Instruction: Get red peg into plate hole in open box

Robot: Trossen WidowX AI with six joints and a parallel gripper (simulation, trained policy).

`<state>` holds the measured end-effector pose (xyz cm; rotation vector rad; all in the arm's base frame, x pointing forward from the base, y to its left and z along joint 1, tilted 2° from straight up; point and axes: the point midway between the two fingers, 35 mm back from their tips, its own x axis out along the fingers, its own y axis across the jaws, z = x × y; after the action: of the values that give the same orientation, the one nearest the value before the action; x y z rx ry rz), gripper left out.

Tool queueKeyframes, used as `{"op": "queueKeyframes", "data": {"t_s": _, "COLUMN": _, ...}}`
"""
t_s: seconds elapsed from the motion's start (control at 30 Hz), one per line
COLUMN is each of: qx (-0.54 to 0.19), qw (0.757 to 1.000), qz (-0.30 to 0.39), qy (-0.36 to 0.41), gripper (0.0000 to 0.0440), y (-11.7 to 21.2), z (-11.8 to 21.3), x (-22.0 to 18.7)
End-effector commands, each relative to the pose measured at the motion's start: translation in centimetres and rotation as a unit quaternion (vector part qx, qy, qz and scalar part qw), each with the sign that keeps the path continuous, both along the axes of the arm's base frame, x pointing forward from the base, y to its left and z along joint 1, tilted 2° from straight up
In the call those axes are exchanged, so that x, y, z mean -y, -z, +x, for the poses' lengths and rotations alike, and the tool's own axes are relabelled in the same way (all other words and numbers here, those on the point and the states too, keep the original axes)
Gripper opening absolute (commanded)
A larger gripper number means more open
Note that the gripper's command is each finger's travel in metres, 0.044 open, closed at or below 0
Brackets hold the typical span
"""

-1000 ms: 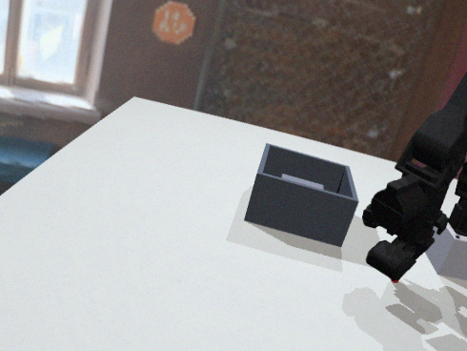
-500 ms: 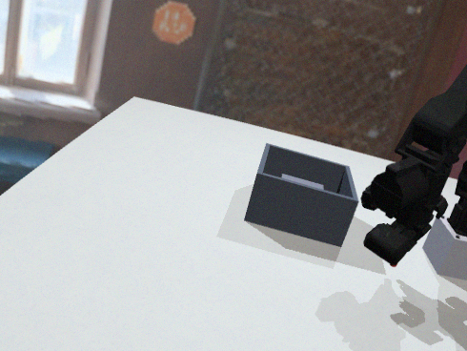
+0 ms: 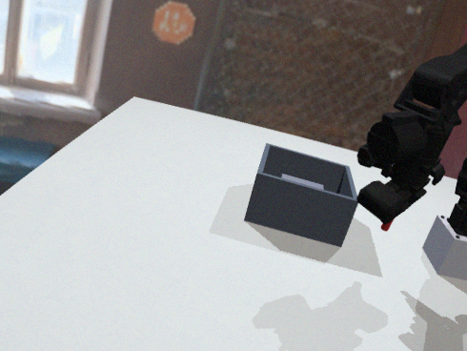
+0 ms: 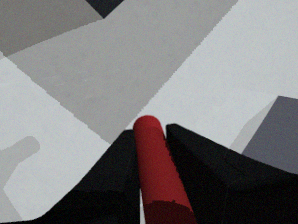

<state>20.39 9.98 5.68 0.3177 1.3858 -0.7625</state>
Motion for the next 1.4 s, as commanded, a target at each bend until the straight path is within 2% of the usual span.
{"op": "queueKeyframes", "data": {"t_s": 0.0, "qx": 0.015, "qw": 1.0, "qz": -0.002, "qy": 0.007, "gripper": 0.0, "y": -1.3, "z": 1.0, "x": 0.4}}
{"op": "queueKeyframes", "data": {"t_s": 0.3, "qx": 0.05, "qw": 0.997, "qz": -0.008, "qy": 0.053, "gripper": 0.0, "y": -3.7, "z": 3.8, "x": 2.5}}
{"op": "queueKeyframes", "data": {"t_s": 0.67, "qx": 0.08, "qw": 0.991, "qz": -0.011, "qy": 0.103, "gripper": 0.0, "y": -4.8, "z": 7.6, "x": 6.5}}
{"op": "queueKeyframes", "data": {"t_s": 1.03, "qx": 0.088, "qw": 0.989, "qz": -0.005, "qy": 0.121, "gripper": 0.0, "y": -4.1, "z": 10.9, "x": 11.0}}
{"op": "queueKeyframes", "data": {"t_s": 1.37, "qx": 0.079, "qw": 0.991, "qz": 0.017, "qy": 0.103, "gripper": 0.0, "y": -2.1, "z": 13.1, "x": 14.1}}
